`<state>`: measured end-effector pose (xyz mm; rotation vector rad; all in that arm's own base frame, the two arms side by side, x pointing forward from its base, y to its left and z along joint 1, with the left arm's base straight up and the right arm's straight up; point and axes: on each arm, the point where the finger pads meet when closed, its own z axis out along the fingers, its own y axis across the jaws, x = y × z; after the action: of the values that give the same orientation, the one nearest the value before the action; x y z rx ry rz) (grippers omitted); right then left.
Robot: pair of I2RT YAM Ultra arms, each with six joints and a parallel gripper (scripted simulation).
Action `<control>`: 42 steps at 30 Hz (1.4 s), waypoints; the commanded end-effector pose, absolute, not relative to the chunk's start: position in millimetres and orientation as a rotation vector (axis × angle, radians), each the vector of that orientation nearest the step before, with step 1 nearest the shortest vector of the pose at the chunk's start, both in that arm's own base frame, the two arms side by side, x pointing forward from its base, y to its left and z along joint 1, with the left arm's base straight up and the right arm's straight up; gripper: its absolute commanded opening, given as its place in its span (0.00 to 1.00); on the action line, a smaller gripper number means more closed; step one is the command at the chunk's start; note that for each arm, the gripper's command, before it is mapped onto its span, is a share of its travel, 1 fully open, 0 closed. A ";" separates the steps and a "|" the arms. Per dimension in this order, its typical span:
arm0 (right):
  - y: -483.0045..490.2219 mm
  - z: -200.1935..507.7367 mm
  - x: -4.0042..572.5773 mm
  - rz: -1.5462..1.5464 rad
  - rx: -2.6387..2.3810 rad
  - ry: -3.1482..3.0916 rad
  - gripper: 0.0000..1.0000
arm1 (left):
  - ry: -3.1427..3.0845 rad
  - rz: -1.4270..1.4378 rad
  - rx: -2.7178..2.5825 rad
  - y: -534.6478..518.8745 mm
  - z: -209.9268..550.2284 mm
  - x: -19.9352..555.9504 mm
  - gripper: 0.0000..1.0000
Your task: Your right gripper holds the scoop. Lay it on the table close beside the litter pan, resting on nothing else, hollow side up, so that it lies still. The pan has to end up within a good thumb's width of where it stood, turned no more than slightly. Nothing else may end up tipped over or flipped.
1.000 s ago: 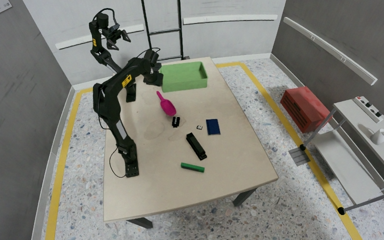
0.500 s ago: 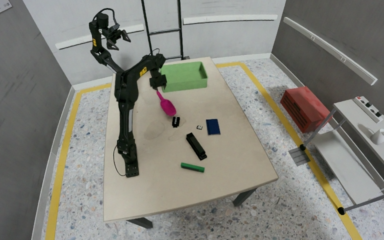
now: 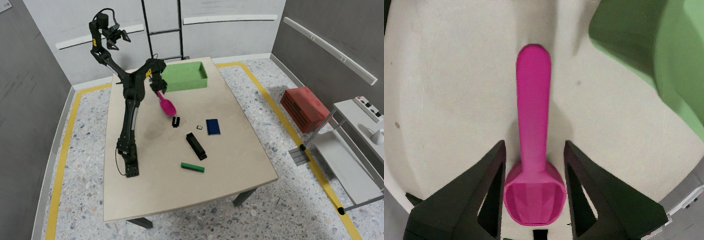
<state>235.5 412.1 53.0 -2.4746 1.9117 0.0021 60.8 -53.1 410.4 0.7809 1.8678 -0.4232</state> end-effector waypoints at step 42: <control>408.6 85.5 235.4 0.002 -2.492 1.900 0.15 | 1.884 -0.419 0.790 -51.5 404.8 58.3 1.00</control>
<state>240.3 415.8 73.7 -2.4620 1.8857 0.0046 60.8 -53.1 410.4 0.7809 1.8678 -0.4232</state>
